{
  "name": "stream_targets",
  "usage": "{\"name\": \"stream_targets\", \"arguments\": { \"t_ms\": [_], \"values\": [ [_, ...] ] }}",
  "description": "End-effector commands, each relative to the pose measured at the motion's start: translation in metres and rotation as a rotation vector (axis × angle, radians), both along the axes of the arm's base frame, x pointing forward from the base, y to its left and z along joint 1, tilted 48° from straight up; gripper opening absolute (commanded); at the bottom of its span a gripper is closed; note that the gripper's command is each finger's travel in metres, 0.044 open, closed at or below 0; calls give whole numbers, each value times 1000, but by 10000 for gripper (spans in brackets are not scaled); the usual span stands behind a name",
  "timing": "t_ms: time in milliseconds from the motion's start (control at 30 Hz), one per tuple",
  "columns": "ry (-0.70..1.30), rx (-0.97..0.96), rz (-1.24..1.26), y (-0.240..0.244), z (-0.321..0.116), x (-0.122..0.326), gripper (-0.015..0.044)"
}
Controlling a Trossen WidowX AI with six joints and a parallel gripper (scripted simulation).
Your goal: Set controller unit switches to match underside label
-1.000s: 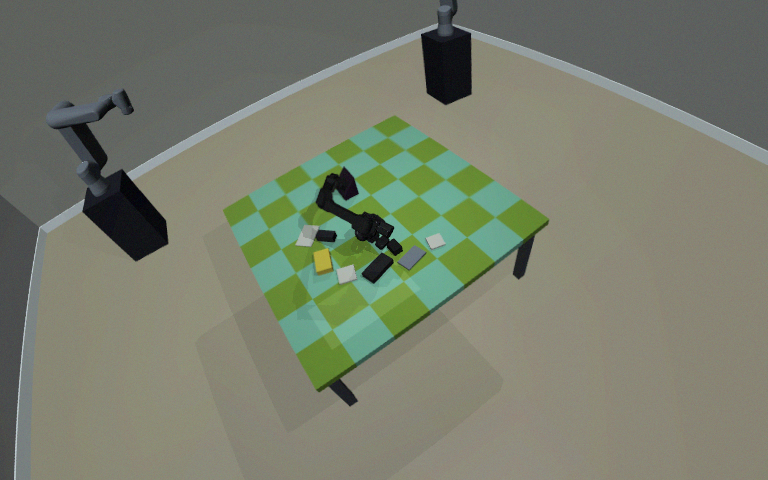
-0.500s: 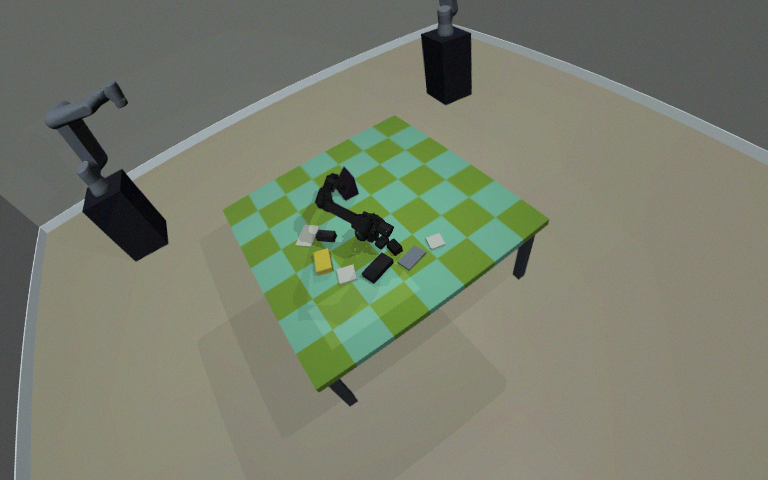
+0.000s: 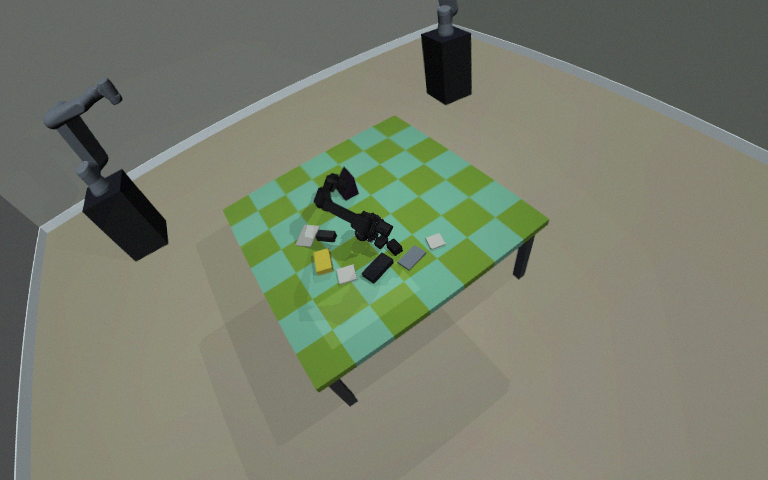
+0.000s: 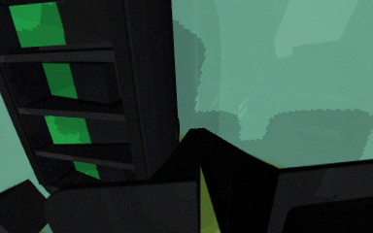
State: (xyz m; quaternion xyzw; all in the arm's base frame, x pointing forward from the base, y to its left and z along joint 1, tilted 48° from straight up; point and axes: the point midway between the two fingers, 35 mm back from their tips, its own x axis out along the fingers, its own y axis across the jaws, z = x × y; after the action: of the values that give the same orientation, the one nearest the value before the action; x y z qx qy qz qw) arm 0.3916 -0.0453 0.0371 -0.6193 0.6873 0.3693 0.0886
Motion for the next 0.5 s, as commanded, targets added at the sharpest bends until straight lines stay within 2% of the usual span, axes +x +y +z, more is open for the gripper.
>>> {"name": "stream_targets", "arguments": {
  "t_ms": [0,467],
  "values": [
    [-3,0,-5,-1,2,-3,0],
    [-2,-1,-6,-4,4,-19,0]
  ]
}}
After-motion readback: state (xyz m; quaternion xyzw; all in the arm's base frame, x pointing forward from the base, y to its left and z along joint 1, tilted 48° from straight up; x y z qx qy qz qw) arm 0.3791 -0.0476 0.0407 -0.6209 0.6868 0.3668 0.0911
